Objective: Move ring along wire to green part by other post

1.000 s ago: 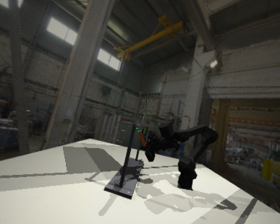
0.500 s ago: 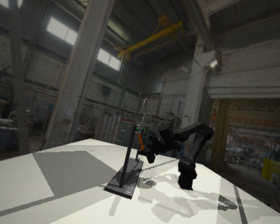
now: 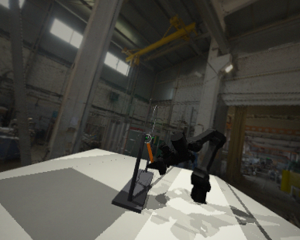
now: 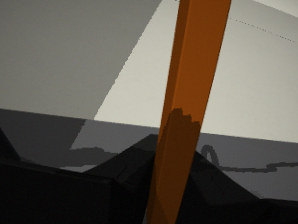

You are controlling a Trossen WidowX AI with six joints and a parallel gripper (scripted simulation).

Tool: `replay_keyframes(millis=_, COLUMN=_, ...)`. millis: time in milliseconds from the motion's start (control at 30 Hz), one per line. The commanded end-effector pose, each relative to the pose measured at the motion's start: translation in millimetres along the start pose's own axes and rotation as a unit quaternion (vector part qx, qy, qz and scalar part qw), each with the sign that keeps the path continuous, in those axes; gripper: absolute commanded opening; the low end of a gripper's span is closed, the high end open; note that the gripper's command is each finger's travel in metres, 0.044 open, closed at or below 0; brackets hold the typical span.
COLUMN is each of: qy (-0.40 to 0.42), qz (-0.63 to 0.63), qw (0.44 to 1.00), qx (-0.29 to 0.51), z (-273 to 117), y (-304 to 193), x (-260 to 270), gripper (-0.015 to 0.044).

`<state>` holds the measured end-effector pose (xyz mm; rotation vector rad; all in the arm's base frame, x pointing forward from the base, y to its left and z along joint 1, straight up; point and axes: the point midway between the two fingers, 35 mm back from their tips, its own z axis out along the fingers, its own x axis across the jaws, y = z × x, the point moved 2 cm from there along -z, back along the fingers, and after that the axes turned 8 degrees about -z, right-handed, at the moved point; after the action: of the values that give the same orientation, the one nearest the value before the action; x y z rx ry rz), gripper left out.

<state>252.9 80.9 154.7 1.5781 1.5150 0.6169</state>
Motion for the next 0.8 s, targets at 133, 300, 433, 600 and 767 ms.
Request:
replay_keyframes(millis=133, qy=0.010, qz=0.019, qw=1.000, qx=-0.004, z=-2.5, y=5.2, x=11.8, gripper=-0.0150)
replay_keyframes(millis=300, qy=0.012, qz=0.022, qw=1.000, qx=-0.005, z=-3.3, y=6.0, x=17.4, gripper=-0.0150)
replay_keyframes(millis=433, qy=0.012, qz=0.023, qw=1.000, qx=-0.006, z=-3.9, y=6.6, x=21.6, gripper=-0.0150)
replay_keyframes(millis=600, qy=0.012, qz=0.023, qw=1.000, qx=-0.007, z=-4.7, y=7.3, x=26.6, gripper=-0.0150)
replay_keyframes(millis=767, qy=0.012, qz=0.023, qw=1.000, qx=-0.009, z=-5.4, y=8.0, x=31.6, gripper=-0.0150)
